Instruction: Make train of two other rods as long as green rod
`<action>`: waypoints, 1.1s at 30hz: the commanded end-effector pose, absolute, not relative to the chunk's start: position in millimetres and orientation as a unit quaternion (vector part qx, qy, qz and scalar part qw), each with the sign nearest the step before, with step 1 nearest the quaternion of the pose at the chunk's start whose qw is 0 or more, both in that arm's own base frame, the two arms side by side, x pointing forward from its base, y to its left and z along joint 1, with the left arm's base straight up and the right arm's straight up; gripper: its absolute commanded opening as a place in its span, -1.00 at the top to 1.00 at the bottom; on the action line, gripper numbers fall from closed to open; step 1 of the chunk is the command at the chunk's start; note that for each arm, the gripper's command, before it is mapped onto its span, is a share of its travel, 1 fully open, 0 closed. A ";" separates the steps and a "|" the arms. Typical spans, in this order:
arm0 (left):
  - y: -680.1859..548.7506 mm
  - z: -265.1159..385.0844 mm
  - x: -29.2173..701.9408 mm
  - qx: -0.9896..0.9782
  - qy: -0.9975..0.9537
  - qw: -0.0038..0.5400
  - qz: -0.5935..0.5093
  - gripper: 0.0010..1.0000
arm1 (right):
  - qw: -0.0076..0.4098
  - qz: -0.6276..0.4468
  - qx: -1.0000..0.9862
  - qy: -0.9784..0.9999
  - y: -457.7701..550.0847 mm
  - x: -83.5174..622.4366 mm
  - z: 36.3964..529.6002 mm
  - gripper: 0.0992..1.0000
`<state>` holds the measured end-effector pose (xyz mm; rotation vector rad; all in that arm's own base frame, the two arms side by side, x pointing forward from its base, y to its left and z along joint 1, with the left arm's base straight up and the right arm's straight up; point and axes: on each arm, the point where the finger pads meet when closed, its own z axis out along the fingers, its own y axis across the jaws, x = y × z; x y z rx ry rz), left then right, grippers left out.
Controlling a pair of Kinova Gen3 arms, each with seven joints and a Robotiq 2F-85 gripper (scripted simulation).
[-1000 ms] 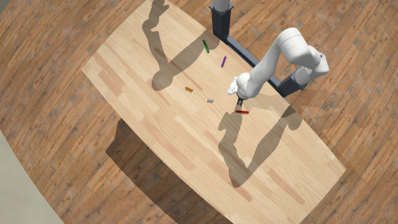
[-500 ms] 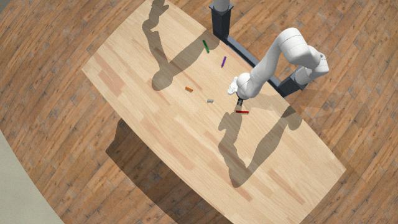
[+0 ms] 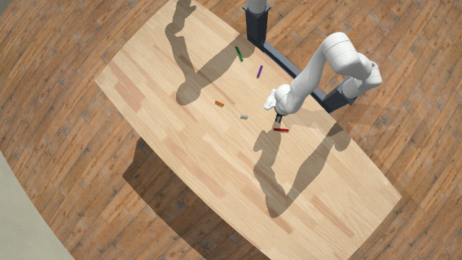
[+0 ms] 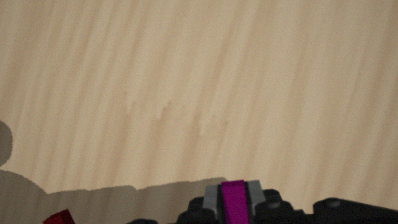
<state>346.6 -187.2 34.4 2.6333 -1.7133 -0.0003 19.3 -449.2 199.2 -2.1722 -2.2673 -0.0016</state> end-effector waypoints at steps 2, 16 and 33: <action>-187.4 35.0 347.1 0.838 -0.545 0.000 0.001 0.72 | 0.000 0.000 -0.692 -0.722 -449.6 19.3 200.0 -1.00; -187.4 28.2 347.1 0.838 -0.545 0.000 0.001 0.72 | 0.000 0.000 -0.692 -0.722 -449.6 19.3 200.0 -1.00; -187.4 23.2 347.1 0.838 -0.545 0.000 0.001 0.72 | 0.000 0.000 -0.692 -0.722 -449.6 19.3 200.0 -1.00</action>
